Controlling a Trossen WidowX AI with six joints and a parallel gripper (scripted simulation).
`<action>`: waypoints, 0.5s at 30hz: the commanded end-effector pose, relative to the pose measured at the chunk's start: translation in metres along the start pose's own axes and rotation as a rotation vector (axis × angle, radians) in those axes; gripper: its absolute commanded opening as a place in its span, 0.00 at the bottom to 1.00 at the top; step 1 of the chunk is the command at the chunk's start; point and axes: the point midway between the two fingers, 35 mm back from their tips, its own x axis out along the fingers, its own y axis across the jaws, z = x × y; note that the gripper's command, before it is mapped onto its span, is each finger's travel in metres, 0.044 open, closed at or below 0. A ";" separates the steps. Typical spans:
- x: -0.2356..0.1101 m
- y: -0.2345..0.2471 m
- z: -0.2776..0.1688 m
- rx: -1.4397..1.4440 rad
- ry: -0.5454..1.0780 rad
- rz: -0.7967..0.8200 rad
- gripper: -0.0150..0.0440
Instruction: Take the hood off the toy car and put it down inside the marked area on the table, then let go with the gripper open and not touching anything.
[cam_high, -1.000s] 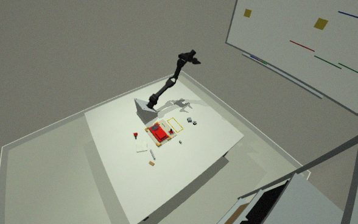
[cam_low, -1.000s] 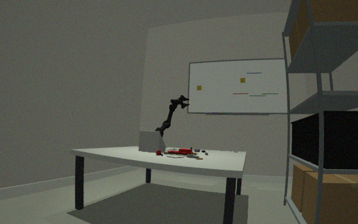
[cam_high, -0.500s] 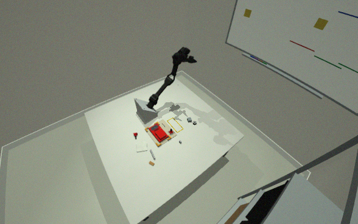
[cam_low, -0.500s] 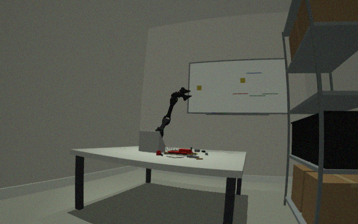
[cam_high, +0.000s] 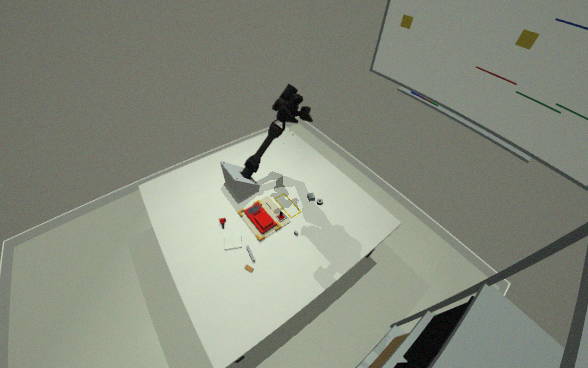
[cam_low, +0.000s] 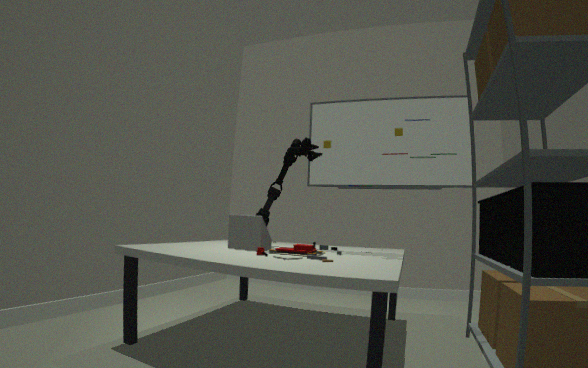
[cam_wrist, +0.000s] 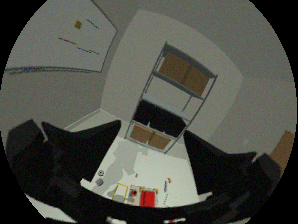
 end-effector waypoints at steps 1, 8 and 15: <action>0.034 -0.046 -0.044 0.057 0.117 -0.036 1.00; 0.077 -0.091 -0.122 0.130 0.315 -0.059 1.00; 0.103 -0.124 -0.211 0.156 0.539 -0.073 1.00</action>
